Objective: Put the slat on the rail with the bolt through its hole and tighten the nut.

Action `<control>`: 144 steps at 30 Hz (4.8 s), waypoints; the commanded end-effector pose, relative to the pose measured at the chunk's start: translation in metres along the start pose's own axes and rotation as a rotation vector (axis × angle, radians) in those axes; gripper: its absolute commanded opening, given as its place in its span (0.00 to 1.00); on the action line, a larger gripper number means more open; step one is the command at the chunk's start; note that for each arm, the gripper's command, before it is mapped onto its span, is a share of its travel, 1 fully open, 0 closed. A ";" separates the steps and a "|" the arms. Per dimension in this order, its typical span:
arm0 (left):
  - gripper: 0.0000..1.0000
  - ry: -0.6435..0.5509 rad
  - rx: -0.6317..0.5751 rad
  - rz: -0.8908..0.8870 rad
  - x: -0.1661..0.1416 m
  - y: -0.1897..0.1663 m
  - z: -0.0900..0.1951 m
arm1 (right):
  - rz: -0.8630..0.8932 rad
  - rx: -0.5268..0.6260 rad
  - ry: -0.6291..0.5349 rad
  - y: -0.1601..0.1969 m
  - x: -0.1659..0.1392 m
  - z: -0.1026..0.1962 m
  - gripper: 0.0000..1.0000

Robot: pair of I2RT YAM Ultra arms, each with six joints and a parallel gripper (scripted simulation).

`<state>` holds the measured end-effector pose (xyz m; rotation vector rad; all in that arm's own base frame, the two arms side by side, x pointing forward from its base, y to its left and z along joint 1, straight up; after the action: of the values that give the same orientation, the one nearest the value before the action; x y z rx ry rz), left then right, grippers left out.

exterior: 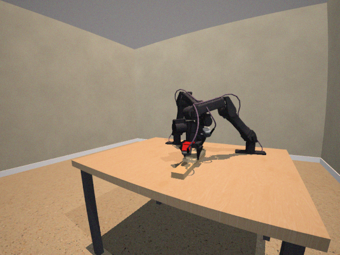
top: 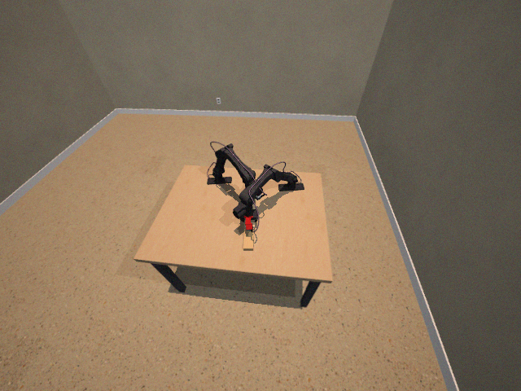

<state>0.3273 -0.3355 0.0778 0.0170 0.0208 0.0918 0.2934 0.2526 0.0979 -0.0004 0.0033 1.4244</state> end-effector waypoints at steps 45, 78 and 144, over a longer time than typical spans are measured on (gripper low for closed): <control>0.72 -0.010 -0.012 0.000 0.001 -0.001 0.006 | -1.613 0.001 -0.017 -0.001 0.001 0.004 0.12; 0.72 -0.010 -0.012 0.000 0.001 -0.001 0.006 | -2.460 0.010 -0.017 -0.001 0.001 0.003 0.12; 0.72 -0.010 -0.012 0.000 0.001 -0.001 0.006 | -1.618 0.006 -0.015 0.000 0.001 0.005 0.34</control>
<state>0.3273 -0.3355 0.0778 0.0170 0.0208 0.0918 0.2931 0.2531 0.0979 0.0009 0.0048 -0.3547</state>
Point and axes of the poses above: on each arm, the point where the finger pads meet when closed, its own z axis back along the fingers, its own y axis across the jaws, x = y × z, the point moved 4 cm from there along z, back along the fingers, and after that the axes turned 10 degrees about z, right-handed, at the moved point
